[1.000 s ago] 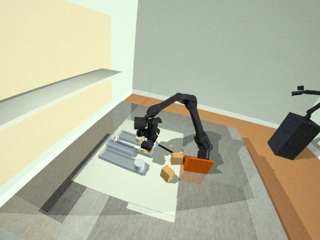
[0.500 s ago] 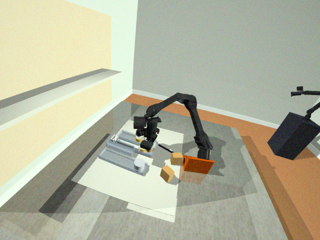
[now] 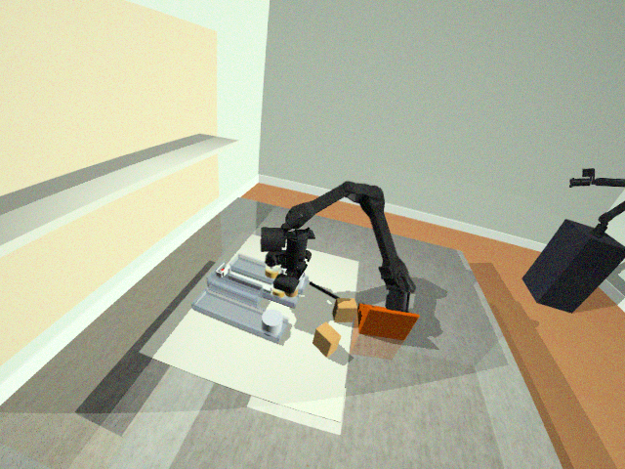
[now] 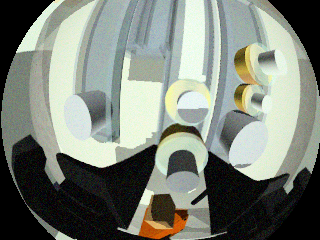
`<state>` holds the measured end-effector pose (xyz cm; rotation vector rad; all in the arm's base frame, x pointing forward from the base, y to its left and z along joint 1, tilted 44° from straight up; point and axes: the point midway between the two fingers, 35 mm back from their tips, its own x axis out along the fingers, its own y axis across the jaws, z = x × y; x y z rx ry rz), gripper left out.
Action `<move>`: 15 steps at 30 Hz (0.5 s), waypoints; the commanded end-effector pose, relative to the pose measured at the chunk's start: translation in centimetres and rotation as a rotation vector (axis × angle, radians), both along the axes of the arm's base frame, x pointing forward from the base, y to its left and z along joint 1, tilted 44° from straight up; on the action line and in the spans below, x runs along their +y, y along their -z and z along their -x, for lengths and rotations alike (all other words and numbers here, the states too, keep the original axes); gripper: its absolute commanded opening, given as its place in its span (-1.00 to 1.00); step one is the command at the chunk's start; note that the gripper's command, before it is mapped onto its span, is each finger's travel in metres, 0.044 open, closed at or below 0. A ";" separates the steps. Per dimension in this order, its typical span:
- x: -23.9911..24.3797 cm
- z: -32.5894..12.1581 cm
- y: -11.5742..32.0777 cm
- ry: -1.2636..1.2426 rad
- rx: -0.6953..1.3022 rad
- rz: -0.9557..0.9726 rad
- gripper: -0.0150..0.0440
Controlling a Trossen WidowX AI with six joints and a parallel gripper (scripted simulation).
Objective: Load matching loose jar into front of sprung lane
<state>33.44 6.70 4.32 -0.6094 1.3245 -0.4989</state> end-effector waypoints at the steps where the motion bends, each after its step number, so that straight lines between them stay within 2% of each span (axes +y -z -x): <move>1: 0.0 -0.5 -0.3 -0.005 -0.023 0.007 -0.49; 15: -0.1 -0.7 -0.2 -0.005 -0.023 0.008 -0.49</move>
